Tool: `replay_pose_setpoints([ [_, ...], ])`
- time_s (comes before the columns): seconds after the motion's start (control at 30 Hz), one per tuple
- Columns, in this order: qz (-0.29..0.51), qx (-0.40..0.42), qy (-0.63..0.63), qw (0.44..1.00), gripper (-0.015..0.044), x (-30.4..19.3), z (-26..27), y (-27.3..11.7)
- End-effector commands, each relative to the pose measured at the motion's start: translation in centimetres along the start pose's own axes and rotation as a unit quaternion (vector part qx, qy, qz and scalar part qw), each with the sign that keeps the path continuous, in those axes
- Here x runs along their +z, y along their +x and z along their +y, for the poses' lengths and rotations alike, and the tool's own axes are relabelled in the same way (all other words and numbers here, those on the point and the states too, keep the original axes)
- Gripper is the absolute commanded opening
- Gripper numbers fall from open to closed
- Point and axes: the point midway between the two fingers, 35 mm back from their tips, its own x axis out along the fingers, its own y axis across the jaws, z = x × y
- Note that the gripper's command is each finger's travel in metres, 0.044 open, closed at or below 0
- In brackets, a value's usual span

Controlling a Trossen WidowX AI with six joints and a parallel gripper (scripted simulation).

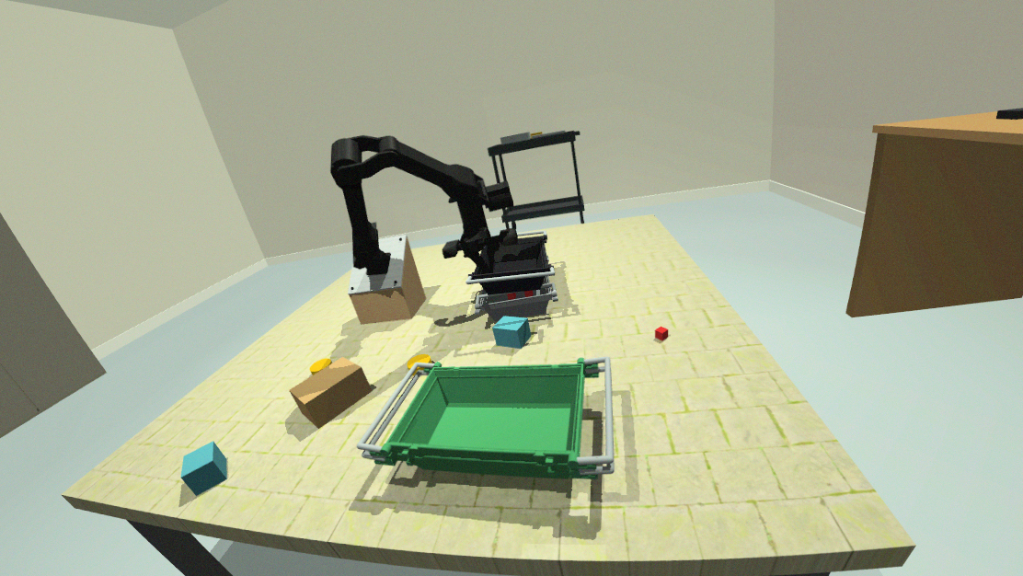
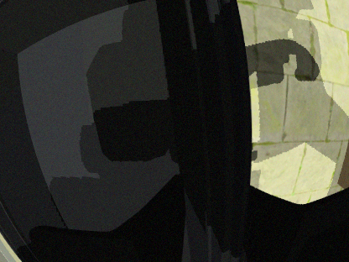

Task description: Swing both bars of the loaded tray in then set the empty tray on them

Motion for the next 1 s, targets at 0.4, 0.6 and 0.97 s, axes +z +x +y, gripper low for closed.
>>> replay_pose_setpoints([
  [0.4,-0.001,-0.013,-0.006,1.0,0.0205,0.06,-0.66,0.52],
  [0.6,-0.001,-0.013,-0.006,1.0,0.0293,0.06,-0.66,0.52],
  [0.97,-0.001,-0.012,-0.003,1.0,0.044,0.09,-0.59,0.51],
])
